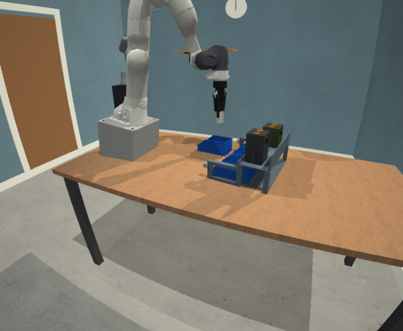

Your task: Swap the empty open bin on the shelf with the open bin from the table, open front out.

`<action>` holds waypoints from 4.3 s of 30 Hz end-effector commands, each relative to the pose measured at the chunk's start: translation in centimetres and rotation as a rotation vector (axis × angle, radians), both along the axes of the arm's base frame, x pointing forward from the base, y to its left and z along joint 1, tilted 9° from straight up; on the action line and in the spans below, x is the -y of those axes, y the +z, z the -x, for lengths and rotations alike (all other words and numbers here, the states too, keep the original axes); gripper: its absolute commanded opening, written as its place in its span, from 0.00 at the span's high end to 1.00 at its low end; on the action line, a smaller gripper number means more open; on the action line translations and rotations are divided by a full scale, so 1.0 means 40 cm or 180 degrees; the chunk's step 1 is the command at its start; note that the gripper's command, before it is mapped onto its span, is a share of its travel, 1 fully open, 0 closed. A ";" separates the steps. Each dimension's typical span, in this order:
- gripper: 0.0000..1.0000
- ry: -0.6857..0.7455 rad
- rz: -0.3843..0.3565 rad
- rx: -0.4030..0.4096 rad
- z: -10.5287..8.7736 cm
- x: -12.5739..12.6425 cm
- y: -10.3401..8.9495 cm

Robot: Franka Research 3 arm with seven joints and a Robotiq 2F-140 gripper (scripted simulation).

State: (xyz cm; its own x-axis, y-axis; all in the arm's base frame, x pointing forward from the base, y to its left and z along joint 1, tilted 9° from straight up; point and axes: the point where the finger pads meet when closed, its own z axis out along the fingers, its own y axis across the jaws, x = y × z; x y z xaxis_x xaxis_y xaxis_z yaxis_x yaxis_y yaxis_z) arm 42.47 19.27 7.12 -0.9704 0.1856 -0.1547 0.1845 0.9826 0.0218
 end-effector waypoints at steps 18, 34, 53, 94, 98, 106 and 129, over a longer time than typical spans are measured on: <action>0.85 -0.0002 -0.0001 0.0010 -0.006 -0.002 -0.014; 0.85 -0.0002 -0.0001 0.0010 -0.015 -0.002 -0.074; 0.85 -0.0002 -0.0001 0.0010 -0.028 -0.001 -0.150; 0.85 -0.0002 -0.0001 0.0010 -0.034 -0.004 -0.166; 0.85 -0.0002 -0.0001 0.0010 -0.035 -0.005 -0.166; 0.85 -0.0002 -0.0001 0.0010 -0.035 -0.005 -0.166; 0.85 -0.0002 -0.0001 0.0010 -0.031 -0.005 -0.167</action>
State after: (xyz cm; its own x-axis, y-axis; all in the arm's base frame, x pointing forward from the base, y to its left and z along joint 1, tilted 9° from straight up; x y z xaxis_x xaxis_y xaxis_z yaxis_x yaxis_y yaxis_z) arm 43.77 19.41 0.48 -0.9701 0.1853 -0.1570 0.1841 0.9826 0.0224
